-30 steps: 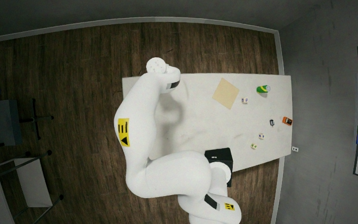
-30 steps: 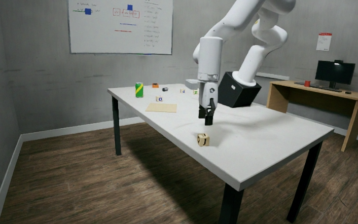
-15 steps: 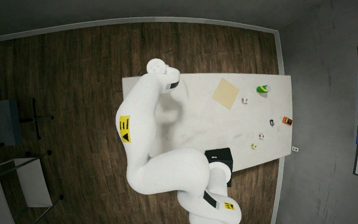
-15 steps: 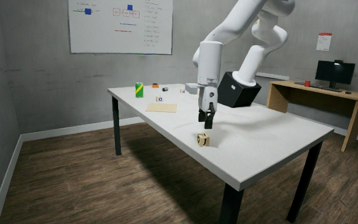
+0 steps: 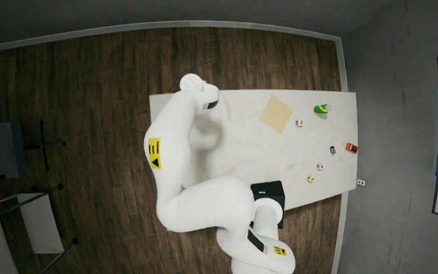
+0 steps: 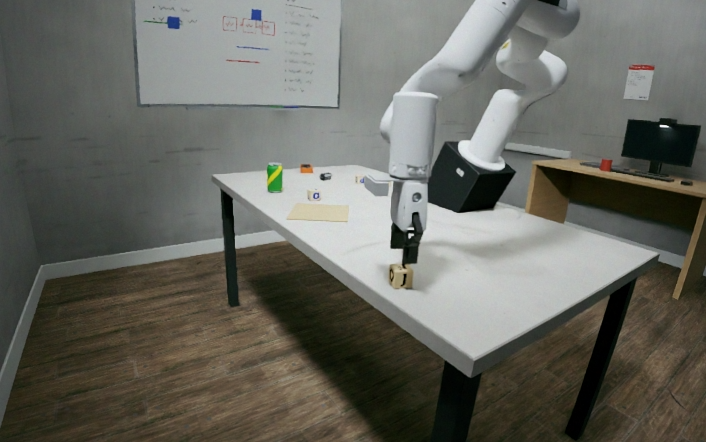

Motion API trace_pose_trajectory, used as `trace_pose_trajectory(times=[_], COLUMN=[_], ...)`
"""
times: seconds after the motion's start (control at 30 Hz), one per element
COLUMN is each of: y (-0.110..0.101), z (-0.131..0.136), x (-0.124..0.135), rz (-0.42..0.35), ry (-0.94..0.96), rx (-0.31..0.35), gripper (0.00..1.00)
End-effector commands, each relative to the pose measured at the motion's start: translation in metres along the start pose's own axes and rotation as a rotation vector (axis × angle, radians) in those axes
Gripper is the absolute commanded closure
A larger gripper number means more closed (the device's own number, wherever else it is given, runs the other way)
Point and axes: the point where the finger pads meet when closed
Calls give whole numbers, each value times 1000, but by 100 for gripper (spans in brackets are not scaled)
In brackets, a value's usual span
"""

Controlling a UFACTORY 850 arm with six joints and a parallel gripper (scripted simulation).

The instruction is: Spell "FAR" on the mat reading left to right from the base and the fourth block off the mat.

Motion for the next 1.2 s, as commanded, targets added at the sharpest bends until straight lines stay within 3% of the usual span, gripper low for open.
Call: trace_pose_trajectory(times=[0.0, 1.17], y=[5, 12], z=[-1, -1], x=[-1, -1], rz=[2, 2], ry=[0, 0], rx=[-1, -1], gripper=[16, 16])
Point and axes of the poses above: the point where the finger pads meet when closed, its own y axis out along the fingers, its own z axis across the jaws, x = y × z, and after that the axes turned 12 degrees about -y, right-handed
